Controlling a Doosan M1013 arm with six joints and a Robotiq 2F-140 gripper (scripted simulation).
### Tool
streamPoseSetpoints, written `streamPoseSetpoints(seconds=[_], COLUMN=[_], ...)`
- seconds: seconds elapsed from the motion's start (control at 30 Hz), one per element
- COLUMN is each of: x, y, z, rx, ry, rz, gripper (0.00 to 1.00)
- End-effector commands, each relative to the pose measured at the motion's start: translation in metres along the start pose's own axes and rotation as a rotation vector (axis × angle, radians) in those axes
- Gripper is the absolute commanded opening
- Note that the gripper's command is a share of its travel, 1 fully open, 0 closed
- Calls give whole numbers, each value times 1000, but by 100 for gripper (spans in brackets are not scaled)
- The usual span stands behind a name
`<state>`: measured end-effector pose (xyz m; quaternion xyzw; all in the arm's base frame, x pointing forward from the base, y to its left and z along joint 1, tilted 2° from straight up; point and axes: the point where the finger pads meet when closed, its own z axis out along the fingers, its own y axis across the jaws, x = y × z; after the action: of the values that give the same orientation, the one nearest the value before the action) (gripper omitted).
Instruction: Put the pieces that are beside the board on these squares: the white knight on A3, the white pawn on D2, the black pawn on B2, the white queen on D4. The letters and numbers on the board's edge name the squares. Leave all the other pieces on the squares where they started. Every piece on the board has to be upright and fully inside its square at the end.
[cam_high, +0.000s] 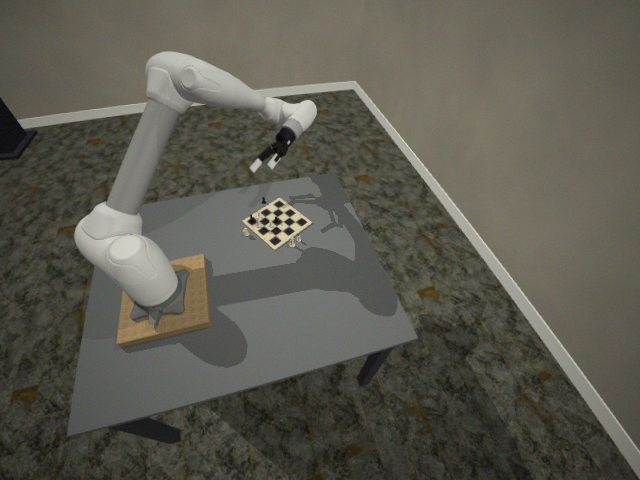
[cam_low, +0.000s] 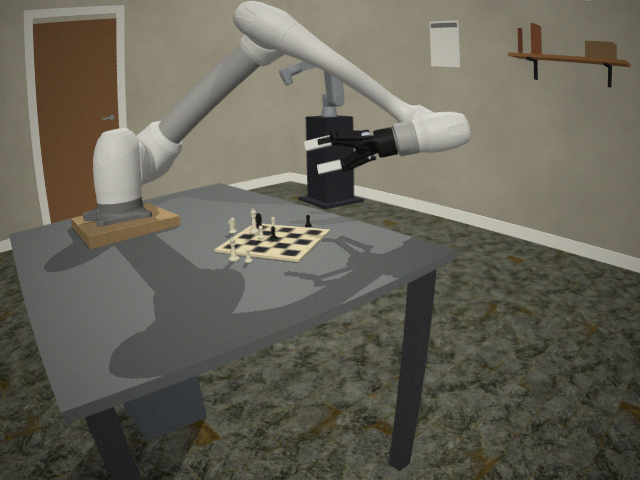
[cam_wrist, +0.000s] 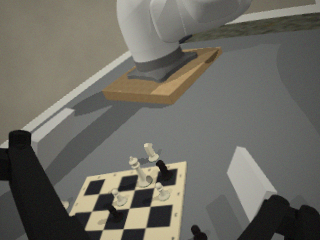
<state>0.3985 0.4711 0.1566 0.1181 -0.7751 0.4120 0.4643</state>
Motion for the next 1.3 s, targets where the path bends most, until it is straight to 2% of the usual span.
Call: streamPoseSetpoints(seconds=[0.0,0.03,0.07,0.1,0.13,0.2,0.23,0.27,0.3,0.37,0.4,0.43,0.5,0.6,0.67,0.73,1.27], x=[-28,-28,-61,-61,-86,-92,-120,-120,-145,-146,-169,-169,-203,-203,-224,-232,-234], y=[-5,-5,-14,-14,-22,-24,-34,-34,-43,-43,-52,-52,-66,-66,-75,-78,-79], z=[-28,-28,-47,-47,-60,-64,-76,-76,-86,-86,-94,-94,-103,-103,-107,-109,-109], rx=[-28,-28,-70,-70,-108,-108,-143,-143,-173,-173,-200,-200,-240,-240,-263,-273,-274], ry=[7,7,8,8,6,6,2,2,-2,-2,-7,-7,-16,-16,-23,-26,-26], rz=[-39,-39,-85,-85,-126,-126,-164,-164,-197,-197,-225,-225,-267,-267,-291,-301,-303], gripper=[100,100,100,100,100,100,100,100,100,100,100,100,100,100,100,100,100])
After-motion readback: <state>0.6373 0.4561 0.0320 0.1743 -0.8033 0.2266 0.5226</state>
